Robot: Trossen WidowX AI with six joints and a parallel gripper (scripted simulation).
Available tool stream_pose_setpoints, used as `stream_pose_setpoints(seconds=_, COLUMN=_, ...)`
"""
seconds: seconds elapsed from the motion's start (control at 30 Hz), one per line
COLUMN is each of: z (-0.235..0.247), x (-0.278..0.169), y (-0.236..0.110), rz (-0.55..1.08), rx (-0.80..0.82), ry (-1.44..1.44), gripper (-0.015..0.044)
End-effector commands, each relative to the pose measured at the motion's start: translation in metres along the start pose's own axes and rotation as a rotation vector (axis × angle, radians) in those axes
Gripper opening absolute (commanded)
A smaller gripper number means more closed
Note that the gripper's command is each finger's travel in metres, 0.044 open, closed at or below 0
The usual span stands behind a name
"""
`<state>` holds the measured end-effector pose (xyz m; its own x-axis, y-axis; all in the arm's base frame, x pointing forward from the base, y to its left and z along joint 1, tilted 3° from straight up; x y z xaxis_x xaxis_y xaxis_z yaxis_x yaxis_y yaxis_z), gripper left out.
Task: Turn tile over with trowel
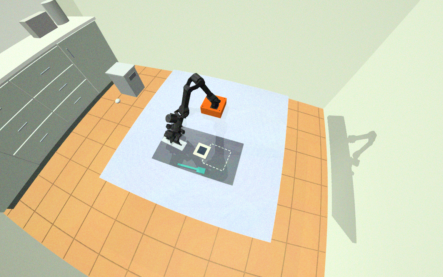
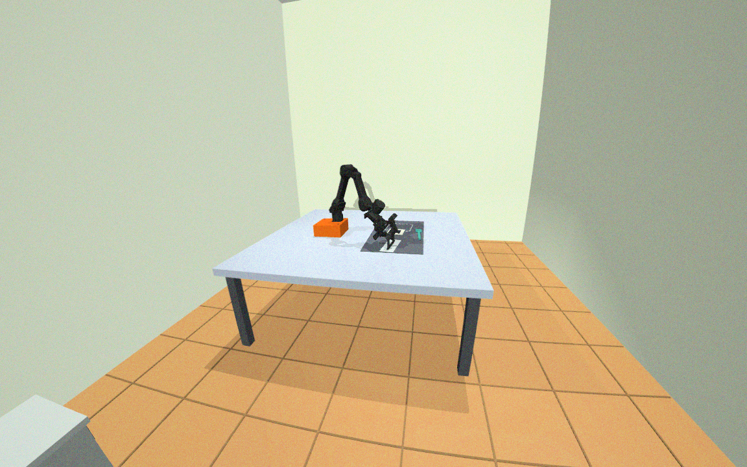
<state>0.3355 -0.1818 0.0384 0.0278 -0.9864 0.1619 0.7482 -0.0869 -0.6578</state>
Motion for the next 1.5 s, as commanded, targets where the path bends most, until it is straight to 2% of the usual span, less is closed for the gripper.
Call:
stream_pose_setpoints(seconds=0.0, z=0.001, x=0.001, y=0.001, rz=-0.005, rx=0.002, ry=0.004, gripper=0.0169)
stream_pose_setpoints(seconds=0.03, z=0.001, x=0.001, y=0.001, rz=-0.005, rx=0.002, ry=0.004, gripper=0.0142)
stream_pose_setpoints(seconds=0.73, z=0.001, x=0.001, y=0.001, rz=-0.005, rx=0.002, ry=0.004, gripper=0.0002)
stream_pose_setpoints(seconds=1.2, z=0.045, x=0.010, y=-0.037, rz=-0.002, rx=0.002, ry=0.003, gripper=0.0000)
stream_pose_setpoints(seconds=1.47, z=0.046, x=0.002, y=-0.038, rz=-0.003, rx=0.000, ry=-0.006, gripper=0.0000)
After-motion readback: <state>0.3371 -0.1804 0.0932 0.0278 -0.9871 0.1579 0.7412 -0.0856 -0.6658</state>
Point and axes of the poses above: the point midway between the two fingers, 35 mm back from their tips, its own y axis out along the fingers, its own z axis across the jaws, x = y × z, the point moved 8 cm from there along -y, back along the fingers, and after that the axes turned 12 degrees about -y, right-handed, at the moved point
